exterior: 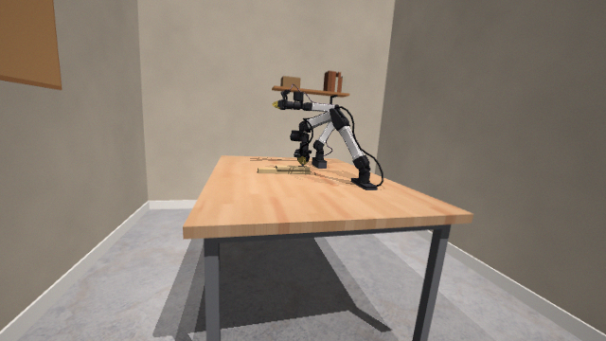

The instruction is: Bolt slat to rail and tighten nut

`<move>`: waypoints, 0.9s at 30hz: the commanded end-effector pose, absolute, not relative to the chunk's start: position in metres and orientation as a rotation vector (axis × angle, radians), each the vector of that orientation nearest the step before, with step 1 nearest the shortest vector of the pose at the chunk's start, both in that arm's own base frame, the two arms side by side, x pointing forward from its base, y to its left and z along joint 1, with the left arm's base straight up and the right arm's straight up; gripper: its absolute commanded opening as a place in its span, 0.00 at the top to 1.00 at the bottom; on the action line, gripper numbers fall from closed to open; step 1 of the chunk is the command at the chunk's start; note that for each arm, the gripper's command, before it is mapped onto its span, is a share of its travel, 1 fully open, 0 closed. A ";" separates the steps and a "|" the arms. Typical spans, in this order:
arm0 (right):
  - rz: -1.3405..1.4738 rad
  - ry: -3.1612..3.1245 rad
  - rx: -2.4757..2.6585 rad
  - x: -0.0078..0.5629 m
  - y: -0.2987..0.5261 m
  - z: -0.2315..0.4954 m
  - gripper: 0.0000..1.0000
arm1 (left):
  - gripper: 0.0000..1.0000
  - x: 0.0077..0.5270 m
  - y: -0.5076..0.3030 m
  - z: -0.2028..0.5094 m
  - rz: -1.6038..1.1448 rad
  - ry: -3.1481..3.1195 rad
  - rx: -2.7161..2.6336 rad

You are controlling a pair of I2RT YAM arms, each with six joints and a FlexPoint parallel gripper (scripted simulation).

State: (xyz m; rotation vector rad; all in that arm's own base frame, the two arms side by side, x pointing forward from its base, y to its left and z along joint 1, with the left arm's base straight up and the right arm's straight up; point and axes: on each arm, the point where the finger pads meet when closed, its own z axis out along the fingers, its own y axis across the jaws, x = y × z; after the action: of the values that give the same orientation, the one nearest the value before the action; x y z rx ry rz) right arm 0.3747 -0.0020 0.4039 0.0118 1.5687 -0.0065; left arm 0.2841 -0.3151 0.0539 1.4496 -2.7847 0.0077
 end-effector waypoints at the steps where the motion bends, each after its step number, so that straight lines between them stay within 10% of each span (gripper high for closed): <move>1: 0.000 1.563 0.000 0.375 0.000 0.405 0.00 | 0.86 0.286 -0.317 0.045 0.013 -2.784 1.460; 27: 0.000 1.563 0.000 0.375 0.000 0.405 0.00 | 0.86 0.286 -0.315 0.039 0.010 -2.793 1.462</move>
State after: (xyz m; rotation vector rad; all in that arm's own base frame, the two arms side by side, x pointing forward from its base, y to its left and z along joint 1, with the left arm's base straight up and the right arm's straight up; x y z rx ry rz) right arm 0.3747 -0.0020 0.4039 0.0118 1.5687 -0.0065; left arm 0.2839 -0.3152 0.0538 1.4504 -2.7846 0.0168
